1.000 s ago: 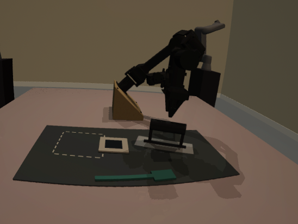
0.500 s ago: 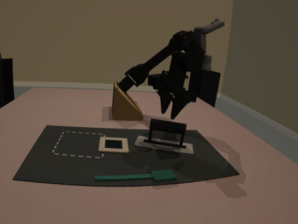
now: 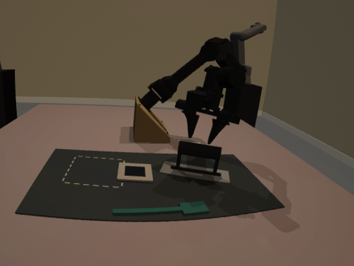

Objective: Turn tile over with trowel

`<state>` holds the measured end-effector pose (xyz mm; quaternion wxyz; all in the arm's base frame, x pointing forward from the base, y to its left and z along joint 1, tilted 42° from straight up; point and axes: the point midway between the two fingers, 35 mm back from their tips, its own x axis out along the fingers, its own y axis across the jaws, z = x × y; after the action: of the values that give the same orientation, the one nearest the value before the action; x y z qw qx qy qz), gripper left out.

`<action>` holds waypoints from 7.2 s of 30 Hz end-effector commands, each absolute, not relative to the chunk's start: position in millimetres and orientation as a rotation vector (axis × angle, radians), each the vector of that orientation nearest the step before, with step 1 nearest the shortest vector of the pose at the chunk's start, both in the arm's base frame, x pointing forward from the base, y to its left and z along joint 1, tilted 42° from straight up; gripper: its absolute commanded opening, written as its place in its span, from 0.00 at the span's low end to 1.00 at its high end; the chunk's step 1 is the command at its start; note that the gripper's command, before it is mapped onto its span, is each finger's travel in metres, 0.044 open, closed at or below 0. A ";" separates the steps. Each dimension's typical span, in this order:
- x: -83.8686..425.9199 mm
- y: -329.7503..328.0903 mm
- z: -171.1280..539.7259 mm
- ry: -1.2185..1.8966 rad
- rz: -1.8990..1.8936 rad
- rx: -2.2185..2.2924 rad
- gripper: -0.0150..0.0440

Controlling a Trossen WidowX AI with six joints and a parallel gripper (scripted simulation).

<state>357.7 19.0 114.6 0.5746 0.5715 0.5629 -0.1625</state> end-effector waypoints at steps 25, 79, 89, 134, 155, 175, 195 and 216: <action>345.0 33.7 107.5 1.063 0.050 0.566 0.76; 334.9 38.2 85.6 0.630 0.318 -0.608 0.76; 347.4 39.9 76.4 0.630 0.318 -0.607 0.76; 368.9 42.9 56.0 0.630 0.317 -0.606 0.28; 367.6 0.5 93.8 0.575 0.347 -0.611 0.25; 384.6 -6.2 70.9 0.337 0.450 -0.655 0.25; 388.5 15.1 47.4 0.336 0.450 -0.653 0.25; 384.7 -4.8 27.2 0.338 0.450 -0.655 0.25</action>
<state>386.4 1.6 31.8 0.9074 -0.3190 0.1608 0.2214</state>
